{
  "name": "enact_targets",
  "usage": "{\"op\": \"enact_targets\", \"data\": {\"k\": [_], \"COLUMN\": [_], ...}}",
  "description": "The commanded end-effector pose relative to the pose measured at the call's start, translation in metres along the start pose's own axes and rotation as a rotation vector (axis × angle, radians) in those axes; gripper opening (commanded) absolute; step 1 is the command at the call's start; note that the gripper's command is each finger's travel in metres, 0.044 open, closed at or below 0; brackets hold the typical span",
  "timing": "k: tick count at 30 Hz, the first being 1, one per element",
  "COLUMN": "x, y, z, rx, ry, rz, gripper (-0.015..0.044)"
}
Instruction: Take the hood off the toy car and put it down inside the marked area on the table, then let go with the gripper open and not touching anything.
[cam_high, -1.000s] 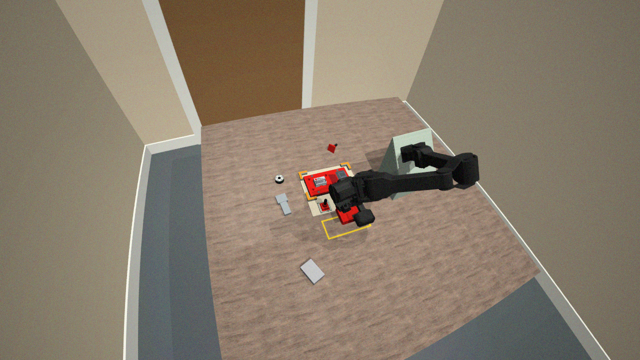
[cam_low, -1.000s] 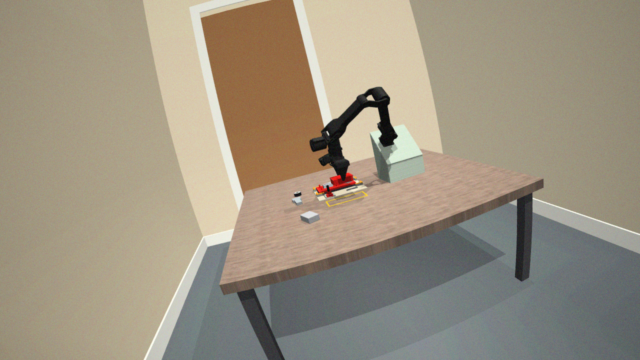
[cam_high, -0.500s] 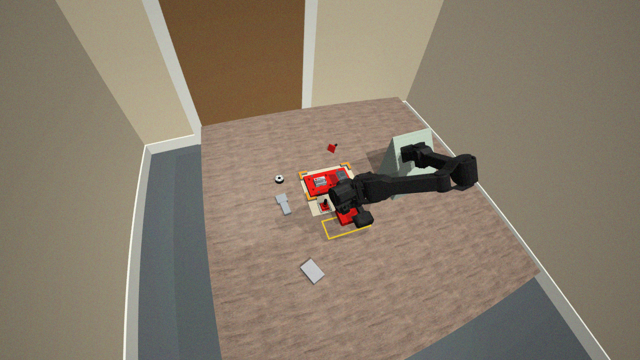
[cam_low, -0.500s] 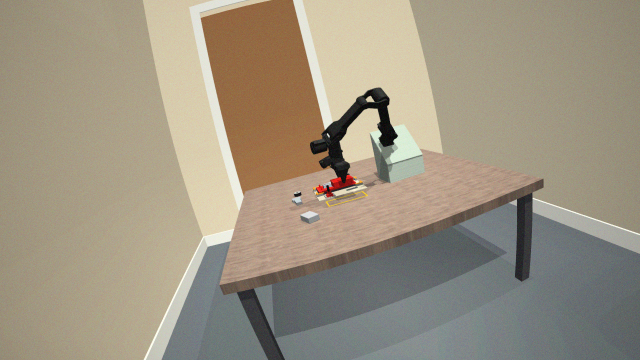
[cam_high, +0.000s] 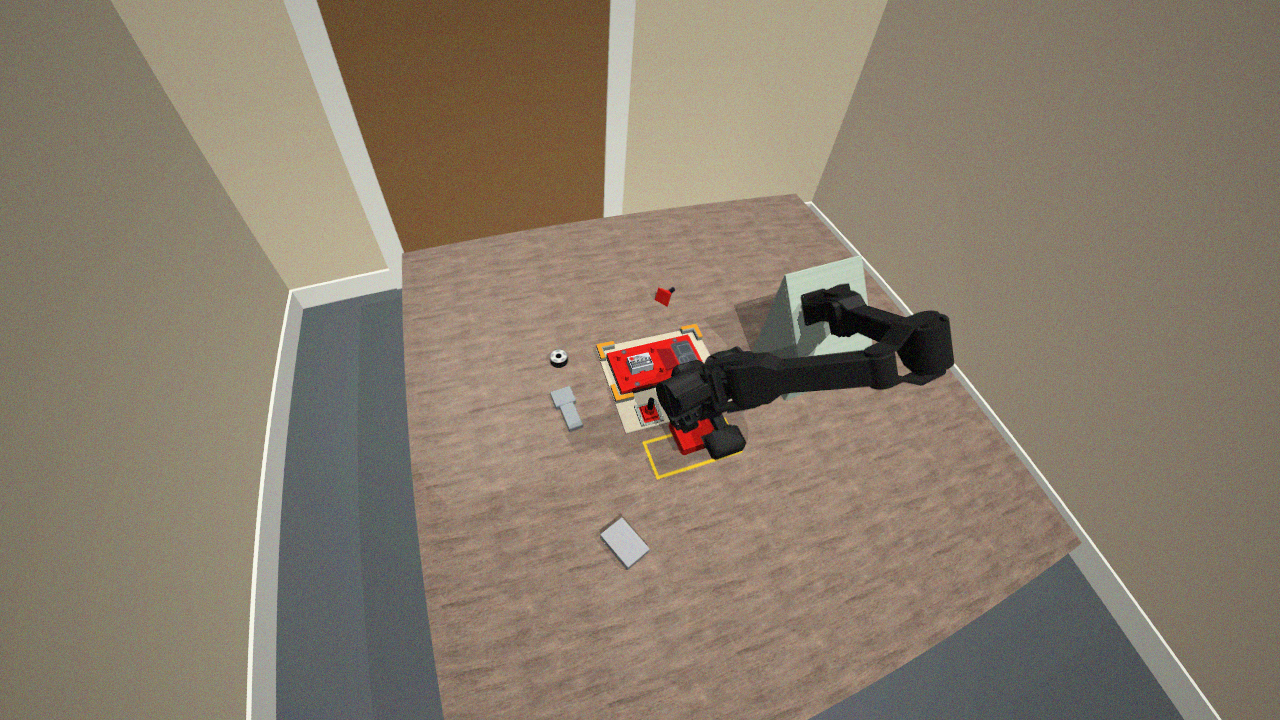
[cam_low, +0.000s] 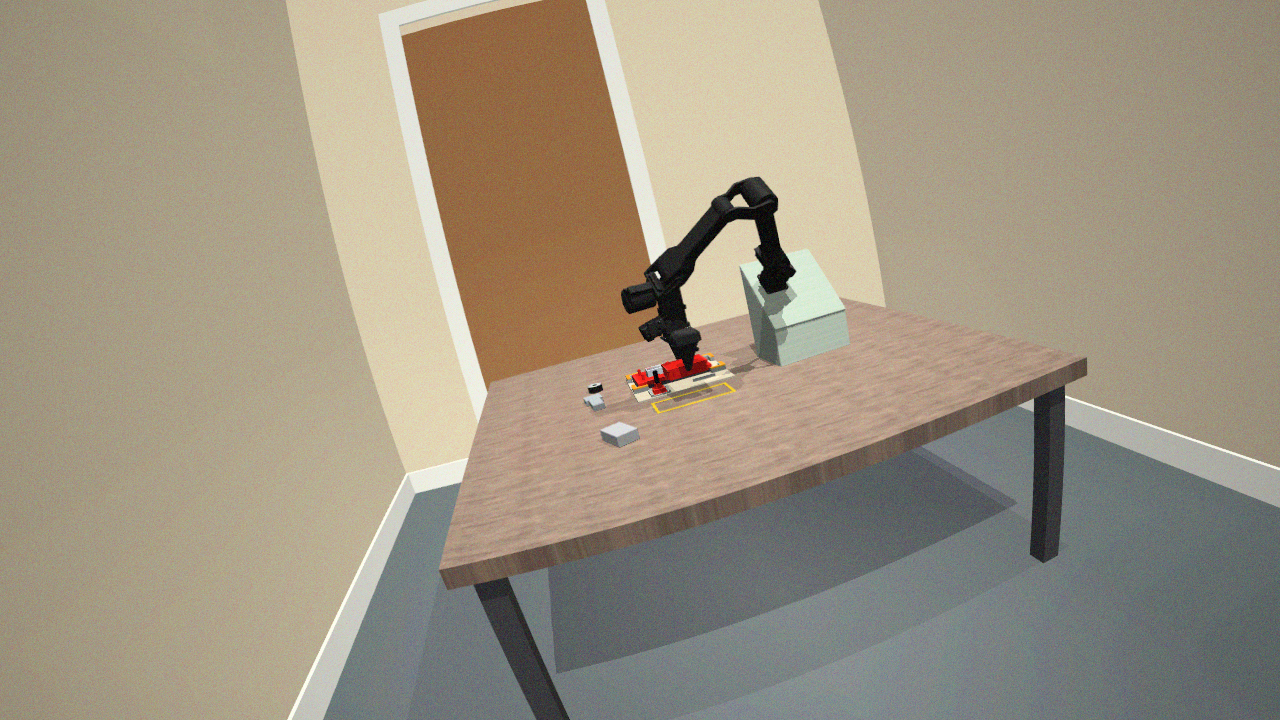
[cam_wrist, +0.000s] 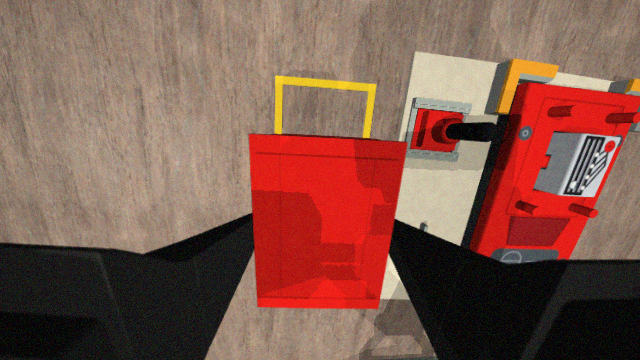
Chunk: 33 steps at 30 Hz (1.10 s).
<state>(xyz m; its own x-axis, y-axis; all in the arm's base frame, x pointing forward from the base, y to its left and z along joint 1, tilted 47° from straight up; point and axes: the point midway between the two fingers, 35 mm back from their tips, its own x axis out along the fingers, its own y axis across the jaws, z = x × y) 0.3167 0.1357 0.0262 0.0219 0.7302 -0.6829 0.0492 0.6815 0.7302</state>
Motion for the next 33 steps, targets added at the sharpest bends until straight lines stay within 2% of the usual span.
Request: {"op": "enact_targets", "data": {"k": [1,33], "x": [0.004,0.027], "y": [-0.001,-0.001], "z": [-0.001,-0.002], "rx": [0.007,0.007], "ry": [0.001,0.002], "rz": [-0.004,-0.001], "gripper": [0.0,0.0]}}
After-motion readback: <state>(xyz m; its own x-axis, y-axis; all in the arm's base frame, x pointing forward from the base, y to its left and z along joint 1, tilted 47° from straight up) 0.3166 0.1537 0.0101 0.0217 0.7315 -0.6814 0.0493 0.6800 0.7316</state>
